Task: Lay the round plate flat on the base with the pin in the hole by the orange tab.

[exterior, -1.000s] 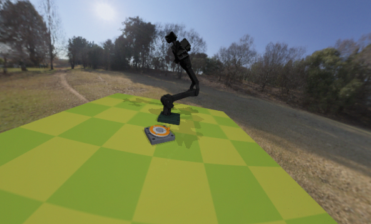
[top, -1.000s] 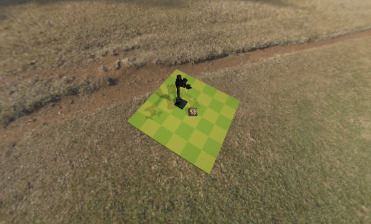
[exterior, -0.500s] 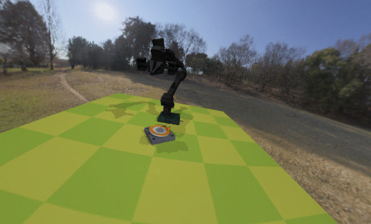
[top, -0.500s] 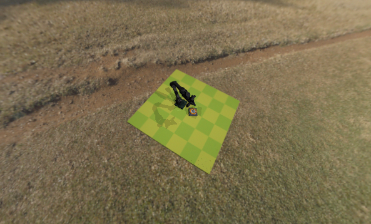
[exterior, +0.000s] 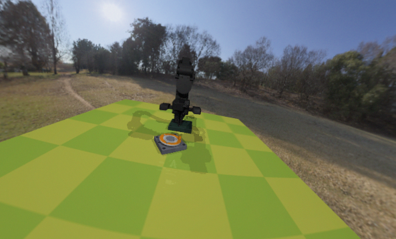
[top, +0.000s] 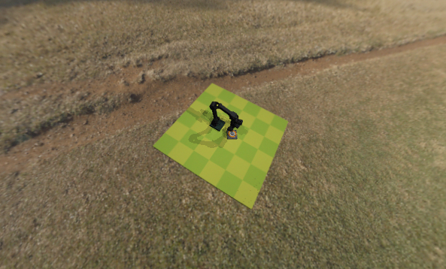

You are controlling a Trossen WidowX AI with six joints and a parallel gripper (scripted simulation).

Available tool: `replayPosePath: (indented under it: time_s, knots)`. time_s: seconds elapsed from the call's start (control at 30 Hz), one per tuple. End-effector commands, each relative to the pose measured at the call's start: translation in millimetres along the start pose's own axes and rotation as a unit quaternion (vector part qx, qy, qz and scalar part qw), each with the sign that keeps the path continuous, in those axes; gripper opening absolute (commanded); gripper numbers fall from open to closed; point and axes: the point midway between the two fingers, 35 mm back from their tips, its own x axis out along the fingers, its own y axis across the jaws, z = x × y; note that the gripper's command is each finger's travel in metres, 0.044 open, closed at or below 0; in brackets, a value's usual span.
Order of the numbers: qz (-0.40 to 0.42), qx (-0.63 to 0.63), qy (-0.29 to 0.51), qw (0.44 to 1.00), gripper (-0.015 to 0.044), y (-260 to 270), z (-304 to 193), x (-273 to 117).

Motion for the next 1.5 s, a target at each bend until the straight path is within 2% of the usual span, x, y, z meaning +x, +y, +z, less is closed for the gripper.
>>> replayPosePath:
  time_s: [0.0, 0.23, 0.57, 1.47]
  knots:
    - [-0.031, -0.009, 0.055, 0.998, 0.0, 7, -14, 14]
    - [-0.031, -0.009, 0.055, 0.998, 0.0, 6, -14, 17]
    - [-0.031, -0.009, 0.056, 0.998, 0.0, 4, -19, 61]
    - [-0.031, -0.009, 0.055, 0.998, 0.0, 16, 3, 64]
